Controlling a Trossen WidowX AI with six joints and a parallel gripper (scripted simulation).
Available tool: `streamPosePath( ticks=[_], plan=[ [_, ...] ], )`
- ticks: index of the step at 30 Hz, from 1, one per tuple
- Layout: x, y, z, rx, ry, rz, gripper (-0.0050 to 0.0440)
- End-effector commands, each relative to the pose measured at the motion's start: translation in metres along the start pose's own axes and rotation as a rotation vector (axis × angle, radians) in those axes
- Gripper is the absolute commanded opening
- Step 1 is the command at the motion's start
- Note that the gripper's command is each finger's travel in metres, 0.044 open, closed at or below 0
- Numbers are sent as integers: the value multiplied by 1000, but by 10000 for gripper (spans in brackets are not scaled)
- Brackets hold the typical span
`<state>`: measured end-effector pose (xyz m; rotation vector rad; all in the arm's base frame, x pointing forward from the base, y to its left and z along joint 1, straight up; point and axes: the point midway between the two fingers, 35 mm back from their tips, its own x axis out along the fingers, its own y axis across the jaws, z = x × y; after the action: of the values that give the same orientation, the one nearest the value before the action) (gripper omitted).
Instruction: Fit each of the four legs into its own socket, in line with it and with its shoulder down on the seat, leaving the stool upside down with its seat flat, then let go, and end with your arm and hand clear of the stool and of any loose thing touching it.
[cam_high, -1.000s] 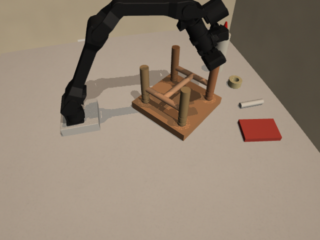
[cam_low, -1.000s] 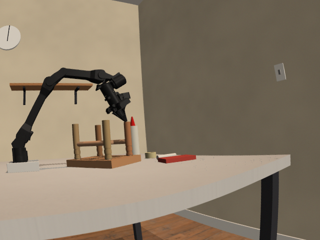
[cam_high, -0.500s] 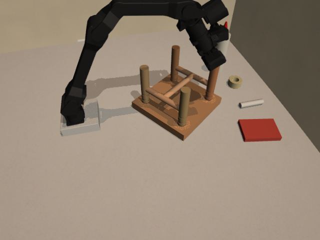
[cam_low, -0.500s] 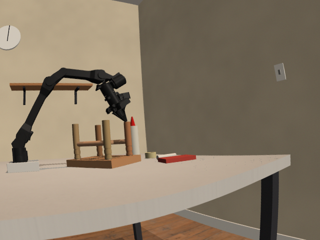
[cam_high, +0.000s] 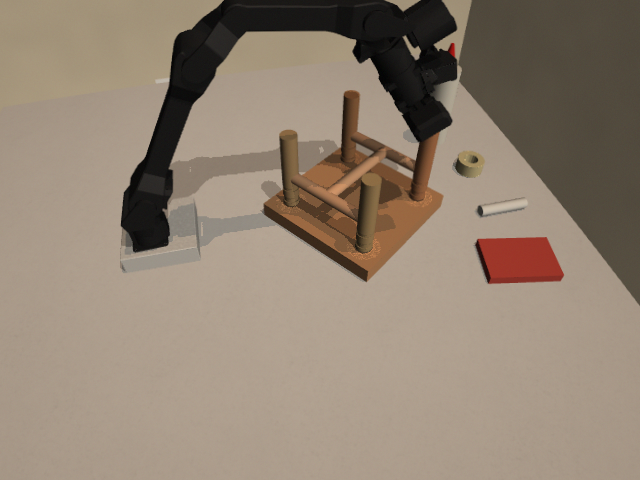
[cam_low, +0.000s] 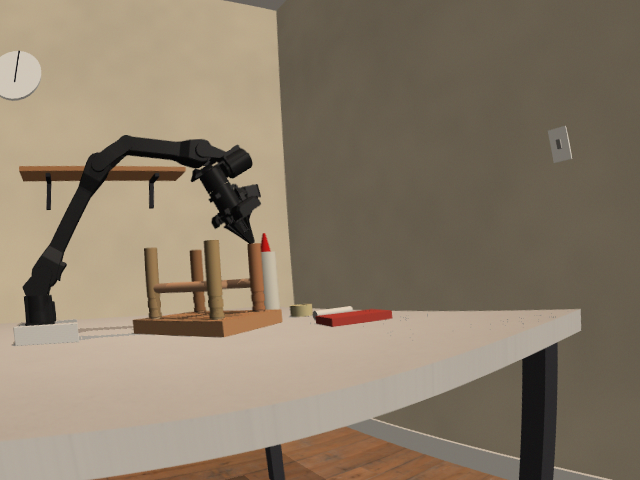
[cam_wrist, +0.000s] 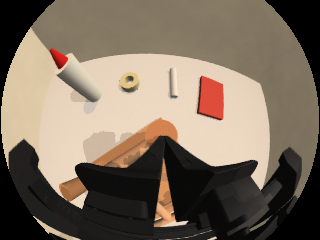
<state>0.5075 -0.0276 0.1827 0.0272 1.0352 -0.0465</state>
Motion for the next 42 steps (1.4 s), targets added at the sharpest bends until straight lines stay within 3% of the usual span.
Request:
streamPosePath(
  ticks=[1,42],
  plan=[
    [7,0,-6,2,19,1,0],
    [11,0,-9,2,19,1,0]
  ],
)
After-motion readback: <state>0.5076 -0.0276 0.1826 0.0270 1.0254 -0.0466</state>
